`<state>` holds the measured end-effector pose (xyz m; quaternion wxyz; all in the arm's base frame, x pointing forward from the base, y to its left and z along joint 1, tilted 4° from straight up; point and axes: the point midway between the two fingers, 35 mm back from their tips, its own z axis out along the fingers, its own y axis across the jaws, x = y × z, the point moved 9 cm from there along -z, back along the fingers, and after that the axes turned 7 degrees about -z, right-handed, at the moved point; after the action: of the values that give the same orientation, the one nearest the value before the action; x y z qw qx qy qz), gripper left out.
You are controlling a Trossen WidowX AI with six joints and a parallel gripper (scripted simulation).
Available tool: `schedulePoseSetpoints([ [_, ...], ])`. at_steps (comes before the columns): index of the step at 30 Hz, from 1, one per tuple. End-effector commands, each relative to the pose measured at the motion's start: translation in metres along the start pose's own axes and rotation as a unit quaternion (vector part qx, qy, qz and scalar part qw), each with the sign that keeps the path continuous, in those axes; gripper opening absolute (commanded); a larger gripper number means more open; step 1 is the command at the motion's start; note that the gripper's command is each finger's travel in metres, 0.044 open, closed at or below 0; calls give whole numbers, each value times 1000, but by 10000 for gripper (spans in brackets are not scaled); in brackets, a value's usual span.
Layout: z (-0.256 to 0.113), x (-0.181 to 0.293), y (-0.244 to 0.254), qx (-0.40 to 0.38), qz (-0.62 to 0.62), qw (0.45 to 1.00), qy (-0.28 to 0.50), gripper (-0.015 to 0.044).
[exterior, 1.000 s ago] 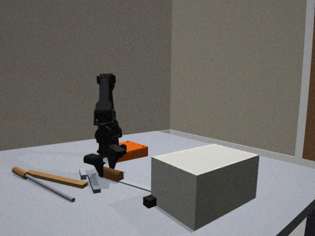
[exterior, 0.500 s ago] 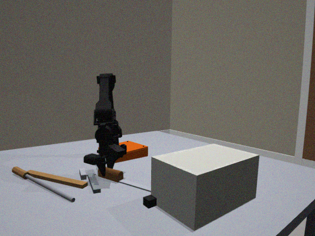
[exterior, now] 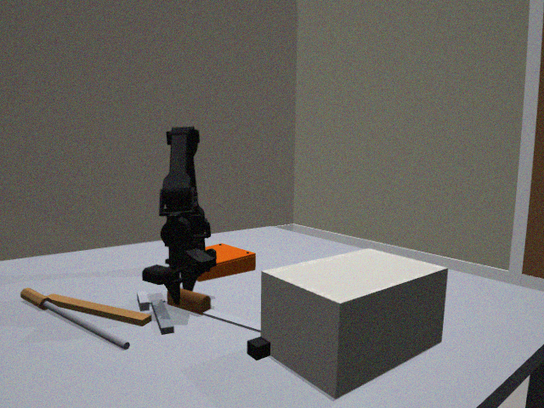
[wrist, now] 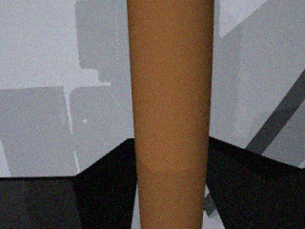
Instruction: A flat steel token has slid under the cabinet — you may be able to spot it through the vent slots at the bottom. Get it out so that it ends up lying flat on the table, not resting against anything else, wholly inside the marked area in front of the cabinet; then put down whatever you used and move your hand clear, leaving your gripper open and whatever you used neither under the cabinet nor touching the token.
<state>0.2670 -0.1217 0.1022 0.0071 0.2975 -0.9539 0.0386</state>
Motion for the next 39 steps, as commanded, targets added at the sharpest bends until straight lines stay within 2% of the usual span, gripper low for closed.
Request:
schedulePoseSetpoints([
  [1,0,-2,0,-1,0,1000,1,0],
  [39,0,-62,-8,-1,5,1000,-1,0],
])
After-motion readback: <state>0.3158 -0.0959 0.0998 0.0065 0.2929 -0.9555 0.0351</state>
